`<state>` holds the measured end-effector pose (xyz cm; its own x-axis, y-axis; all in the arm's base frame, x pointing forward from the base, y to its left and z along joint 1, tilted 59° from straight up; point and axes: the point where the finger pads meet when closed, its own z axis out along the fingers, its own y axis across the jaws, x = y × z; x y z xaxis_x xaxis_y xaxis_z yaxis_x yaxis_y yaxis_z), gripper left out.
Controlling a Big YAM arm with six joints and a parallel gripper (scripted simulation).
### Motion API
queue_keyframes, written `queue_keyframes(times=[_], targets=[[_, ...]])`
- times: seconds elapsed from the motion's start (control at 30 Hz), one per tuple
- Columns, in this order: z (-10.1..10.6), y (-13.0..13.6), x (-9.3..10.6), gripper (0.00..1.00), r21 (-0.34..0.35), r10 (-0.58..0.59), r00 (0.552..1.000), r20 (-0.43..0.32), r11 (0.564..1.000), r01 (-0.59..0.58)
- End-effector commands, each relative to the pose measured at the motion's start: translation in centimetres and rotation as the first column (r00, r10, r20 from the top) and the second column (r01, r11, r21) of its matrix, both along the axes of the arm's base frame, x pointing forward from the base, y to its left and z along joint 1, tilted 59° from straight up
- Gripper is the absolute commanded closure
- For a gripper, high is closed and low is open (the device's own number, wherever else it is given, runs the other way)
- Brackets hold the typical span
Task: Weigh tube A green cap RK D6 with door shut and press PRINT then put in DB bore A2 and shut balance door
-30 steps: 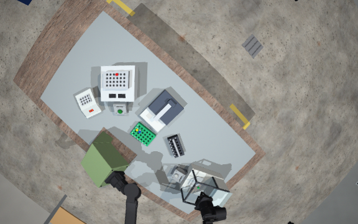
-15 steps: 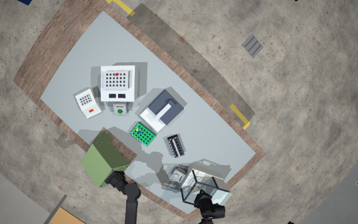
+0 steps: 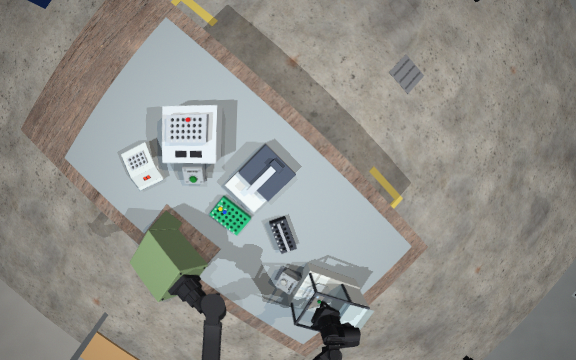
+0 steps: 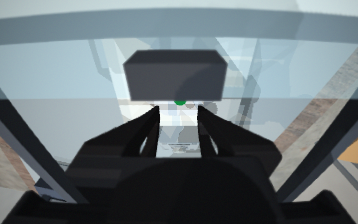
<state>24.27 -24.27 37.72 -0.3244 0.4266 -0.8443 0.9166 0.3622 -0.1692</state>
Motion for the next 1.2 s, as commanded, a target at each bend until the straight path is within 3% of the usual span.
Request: queue_keyframes(times=[0.0,0.2,0.27,0.4,0.53,1.17], targets=[[-0.7,-1.1,0.1,0.64,-0.002,-0.008,1.0,-0.021,1.0,0.008],[-0.9,-1.6,0.2,0.64,-0.003,-0.008,1.0,-0.02,1.0,0.008],[0.5,-1.1,0.1,0.64,-0.013,-0.003,1.0,0.009,1.0,0.003],[0.5,-1.1,0.1,0.64,-0.013,-0.003,1.0,0.009,1.0,0.003],[-1.1,-1.7,0.3,0.64,-0.002,-0.008,1.0,-0.021,1.0,0.008],[-1.5,-2.5,0.4,0.64,-0.002,-0.008,1.0,-0.021,1.0,0.008]])
